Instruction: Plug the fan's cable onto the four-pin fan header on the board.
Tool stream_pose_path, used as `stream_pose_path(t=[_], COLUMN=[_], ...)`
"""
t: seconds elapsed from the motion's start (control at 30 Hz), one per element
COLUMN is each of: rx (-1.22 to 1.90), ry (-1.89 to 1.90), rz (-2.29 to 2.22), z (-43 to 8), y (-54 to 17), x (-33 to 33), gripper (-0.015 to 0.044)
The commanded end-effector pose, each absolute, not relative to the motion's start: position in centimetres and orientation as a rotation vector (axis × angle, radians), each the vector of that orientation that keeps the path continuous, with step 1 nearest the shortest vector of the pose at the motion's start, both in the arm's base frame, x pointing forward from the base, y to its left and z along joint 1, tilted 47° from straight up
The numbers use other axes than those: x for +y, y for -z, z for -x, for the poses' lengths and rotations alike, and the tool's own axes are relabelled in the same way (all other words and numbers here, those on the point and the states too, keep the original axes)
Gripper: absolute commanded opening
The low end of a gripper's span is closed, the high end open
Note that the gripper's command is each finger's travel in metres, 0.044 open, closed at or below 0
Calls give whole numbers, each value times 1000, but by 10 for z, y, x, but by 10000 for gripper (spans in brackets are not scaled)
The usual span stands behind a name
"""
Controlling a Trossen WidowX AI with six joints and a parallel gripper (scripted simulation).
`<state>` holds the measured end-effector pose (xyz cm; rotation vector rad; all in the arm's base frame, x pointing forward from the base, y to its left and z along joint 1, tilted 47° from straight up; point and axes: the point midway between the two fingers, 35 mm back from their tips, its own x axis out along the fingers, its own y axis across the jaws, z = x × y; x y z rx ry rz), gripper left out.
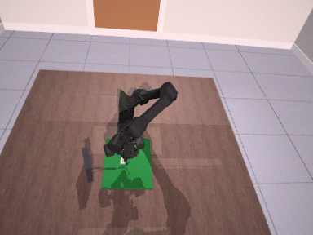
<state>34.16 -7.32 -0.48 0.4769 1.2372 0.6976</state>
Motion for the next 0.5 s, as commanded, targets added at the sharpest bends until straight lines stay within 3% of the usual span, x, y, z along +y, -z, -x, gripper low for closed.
stream_pose_path(t=[0.0,0.47], rx=[1302,1368], ry=[-599,-480], rz=[-607,-762], z=[-335,-329], y=[8,12], x=[-74,-75], gripper=[0,0])
